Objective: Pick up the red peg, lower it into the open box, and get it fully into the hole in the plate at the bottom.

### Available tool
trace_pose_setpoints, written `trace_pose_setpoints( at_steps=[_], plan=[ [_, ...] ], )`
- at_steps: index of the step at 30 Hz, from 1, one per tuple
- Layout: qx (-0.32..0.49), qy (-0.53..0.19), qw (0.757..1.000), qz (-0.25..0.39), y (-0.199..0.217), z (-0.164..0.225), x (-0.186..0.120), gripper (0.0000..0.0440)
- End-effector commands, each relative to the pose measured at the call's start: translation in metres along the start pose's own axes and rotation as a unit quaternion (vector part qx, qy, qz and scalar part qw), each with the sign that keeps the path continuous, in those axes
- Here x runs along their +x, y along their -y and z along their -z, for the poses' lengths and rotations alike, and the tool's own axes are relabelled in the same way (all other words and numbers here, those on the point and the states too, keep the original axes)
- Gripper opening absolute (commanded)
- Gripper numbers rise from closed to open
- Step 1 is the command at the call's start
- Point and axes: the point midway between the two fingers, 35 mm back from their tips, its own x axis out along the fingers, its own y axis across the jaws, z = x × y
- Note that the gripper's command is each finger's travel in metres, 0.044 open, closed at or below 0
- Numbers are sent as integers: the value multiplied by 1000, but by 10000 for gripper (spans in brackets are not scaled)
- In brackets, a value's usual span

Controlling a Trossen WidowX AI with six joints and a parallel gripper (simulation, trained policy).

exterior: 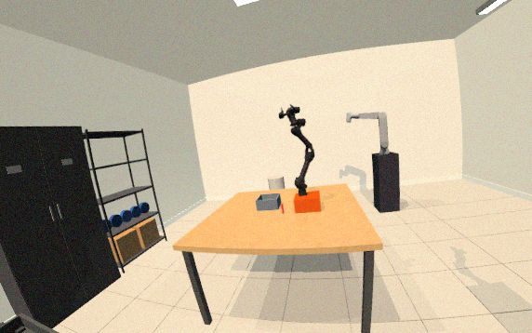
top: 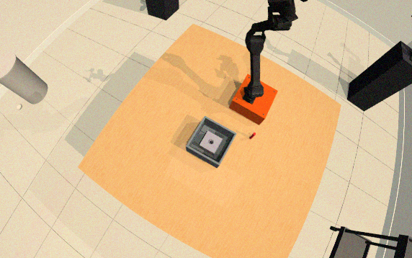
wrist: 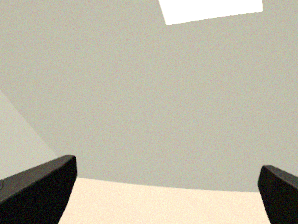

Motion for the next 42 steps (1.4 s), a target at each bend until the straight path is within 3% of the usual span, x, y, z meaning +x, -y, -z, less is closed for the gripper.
trace_pose_setpoints(
  at_steps=[1, 10, 19, 30, 42],
  plan=[
    [7, 3, 1000, -5, -4, -2, -1, 426],
    [85, 46, 988, -123, -93, -30, -24, 440],
    [136, 25, 953, -271, -193, -28, -61, 440],
    [182, -87, 889, -412, -283, 12, -116, 440],
    [201, -256, 800, -504, -345, 69, -188, 440]
  ],
)
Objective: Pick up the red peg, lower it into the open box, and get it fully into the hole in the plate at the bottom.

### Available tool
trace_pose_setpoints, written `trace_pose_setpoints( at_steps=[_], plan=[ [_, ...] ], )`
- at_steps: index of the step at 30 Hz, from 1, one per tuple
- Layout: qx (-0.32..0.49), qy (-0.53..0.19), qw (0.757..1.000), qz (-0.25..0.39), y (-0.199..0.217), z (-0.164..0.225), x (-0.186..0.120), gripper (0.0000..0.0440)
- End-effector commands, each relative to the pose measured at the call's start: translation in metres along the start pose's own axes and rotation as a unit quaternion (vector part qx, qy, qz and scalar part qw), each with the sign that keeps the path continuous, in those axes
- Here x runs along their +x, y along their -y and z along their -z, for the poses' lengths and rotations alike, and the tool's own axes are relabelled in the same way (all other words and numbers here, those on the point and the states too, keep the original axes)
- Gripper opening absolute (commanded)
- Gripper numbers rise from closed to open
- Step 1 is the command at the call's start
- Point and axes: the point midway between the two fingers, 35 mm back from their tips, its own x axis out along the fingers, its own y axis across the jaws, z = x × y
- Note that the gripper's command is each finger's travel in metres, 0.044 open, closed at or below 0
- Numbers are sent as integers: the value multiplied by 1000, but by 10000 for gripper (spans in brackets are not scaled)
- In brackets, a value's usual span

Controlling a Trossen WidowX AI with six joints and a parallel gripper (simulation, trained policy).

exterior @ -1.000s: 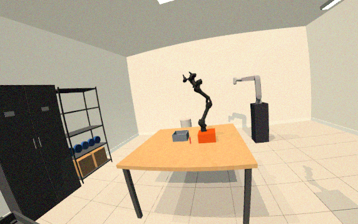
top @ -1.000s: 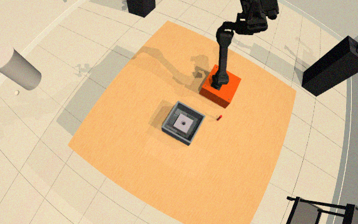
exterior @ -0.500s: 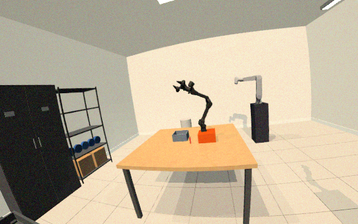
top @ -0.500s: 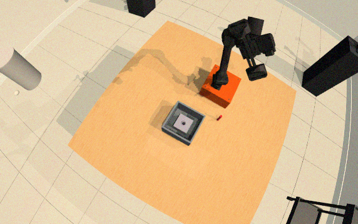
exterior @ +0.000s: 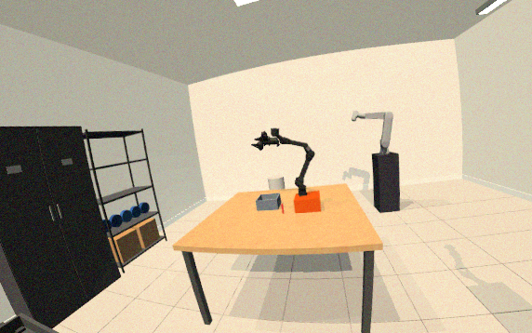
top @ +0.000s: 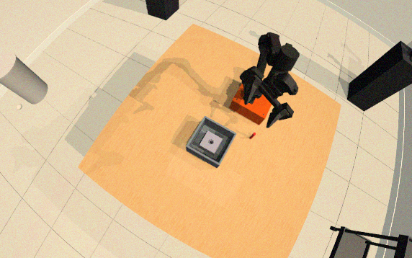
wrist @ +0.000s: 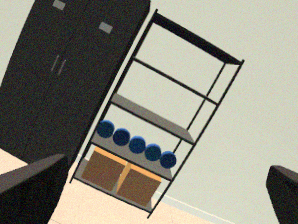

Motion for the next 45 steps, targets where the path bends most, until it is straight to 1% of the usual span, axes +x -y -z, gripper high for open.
trace_pose_setpoints(
  at_steps=[1, 6, 11, 16, 21, 27, 33, 39, 45],
  plan=[
    [26, -52, 998, -21, -15, 28, 8, 440],
    [64, -127, 989, -44, -34, 67, 10, 440],
    [99, -203, 972, -63, -53, 103, 8, 440],
    [131, -279, 948, -77, -74, 137, 0, 440],
    [160, -355, 917, -86, -95, 169, -13, 440],
    [190, -443, 872, -86, -118, 202, -34, 440],
    [215, -528, 818, -70, -138, 230, -60, 440],
    [232, -607, 759, -39, -154, 253, -89, 440],
    [238, -674, 699, 6, -169, 273, -118, 440]
  ],
)
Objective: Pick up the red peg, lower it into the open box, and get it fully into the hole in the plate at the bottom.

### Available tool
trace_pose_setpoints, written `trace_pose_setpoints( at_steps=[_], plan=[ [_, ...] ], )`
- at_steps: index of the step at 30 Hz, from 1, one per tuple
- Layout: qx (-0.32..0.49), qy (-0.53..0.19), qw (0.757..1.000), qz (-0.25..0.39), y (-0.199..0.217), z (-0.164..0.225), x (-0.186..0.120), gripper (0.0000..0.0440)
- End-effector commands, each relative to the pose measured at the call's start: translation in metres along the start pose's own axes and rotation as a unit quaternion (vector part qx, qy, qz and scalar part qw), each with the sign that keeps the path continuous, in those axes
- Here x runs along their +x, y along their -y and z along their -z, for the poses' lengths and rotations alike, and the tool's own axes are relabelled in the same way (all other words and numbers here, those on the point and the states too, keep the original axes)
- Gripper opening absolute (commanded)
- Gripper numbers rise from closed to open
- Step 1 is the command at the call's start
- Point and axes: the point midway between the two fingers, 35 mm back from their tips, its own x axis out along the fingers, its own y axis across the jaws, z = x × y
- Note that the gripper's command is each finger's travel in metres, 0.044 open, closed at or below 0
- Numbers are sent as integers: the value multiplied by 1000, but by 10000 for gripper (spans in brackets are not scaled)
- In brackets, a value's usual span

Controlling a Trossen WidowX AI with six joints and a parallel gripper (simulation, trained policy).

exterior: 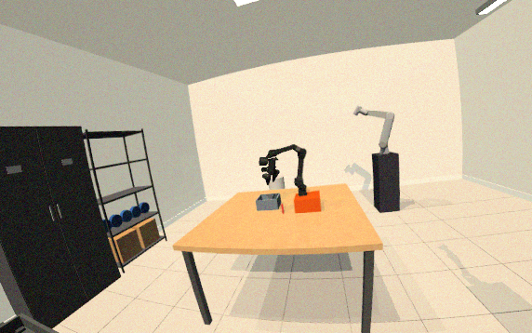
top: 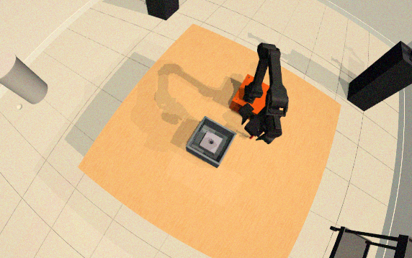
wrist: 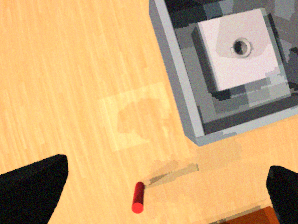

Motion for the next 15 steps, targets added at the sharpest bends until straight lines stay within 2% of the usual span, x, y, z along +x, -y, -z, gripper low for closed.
trace_pose_setpoints(
  at_steps=[1, 15],
  plan=[
    [26, -43, 998, 28, 1, 19, 11, 440],
    [96, -150, 975, 133, 2, 73, 44, 440]
  ],
)
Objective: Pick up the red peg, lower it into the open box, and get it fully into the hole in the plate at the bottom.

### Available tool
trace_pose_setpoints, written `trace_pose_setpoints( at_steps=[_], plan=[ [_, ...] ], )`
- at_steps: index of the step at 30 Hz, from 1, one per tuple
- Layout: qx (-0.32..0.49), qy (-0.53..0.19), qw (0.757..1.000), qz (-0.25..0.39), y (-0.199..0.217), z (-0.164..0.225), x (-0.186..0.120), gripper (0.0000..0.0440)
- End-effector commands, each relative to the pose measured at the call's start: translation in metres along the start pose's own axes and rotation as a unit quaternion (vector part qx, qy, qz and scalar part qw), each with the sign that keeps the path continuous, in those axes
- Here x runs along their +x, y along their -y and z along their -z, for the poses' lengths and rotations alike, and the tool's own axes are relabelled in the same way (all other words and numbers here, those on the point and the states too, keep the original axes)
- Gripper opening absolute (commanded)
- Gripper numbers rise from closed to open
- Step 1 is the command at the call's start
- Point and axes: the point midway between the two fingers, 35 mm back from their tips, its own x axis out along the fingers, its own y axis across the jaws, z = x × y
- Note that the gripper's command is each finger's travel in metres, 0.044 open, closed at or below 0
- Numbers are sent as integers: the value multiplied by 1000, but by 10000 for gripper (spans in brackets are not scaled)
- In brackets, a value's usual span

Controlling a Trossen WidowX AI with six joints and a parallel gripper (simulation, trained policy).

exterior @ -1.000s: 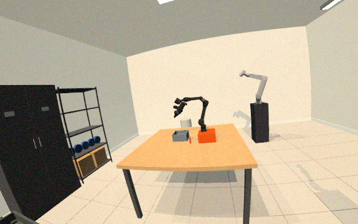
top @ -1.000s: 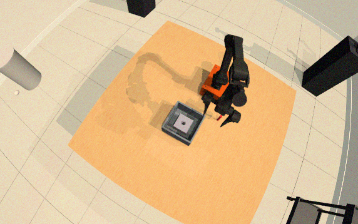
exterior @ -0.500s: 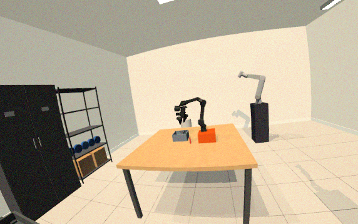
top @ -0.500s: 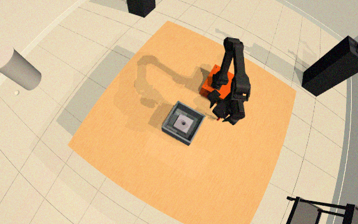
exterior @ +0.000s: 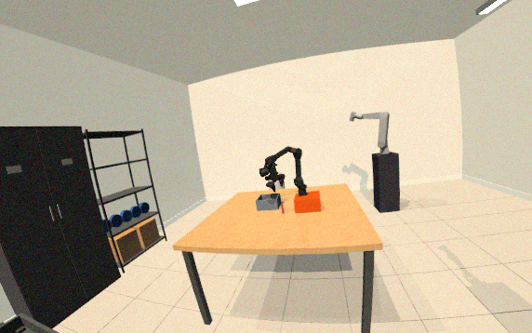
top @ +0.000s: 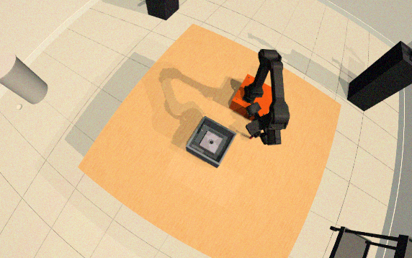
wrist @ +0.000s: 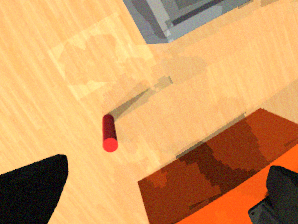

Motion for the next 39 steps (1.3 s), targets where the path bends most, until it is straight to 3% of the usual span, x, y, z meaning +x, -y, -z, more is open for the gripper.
trace_pose_setpoints(
  at_steps=[1, 14, 39],
  plan=[
    [13, -21, 999, 26, -1, 9, 12, 440],
    [41, -57, 995, 65, -17, 24, 52, 440],
    [69, -41, 996, 48, -48, 30, 139, 436]
  ],
)
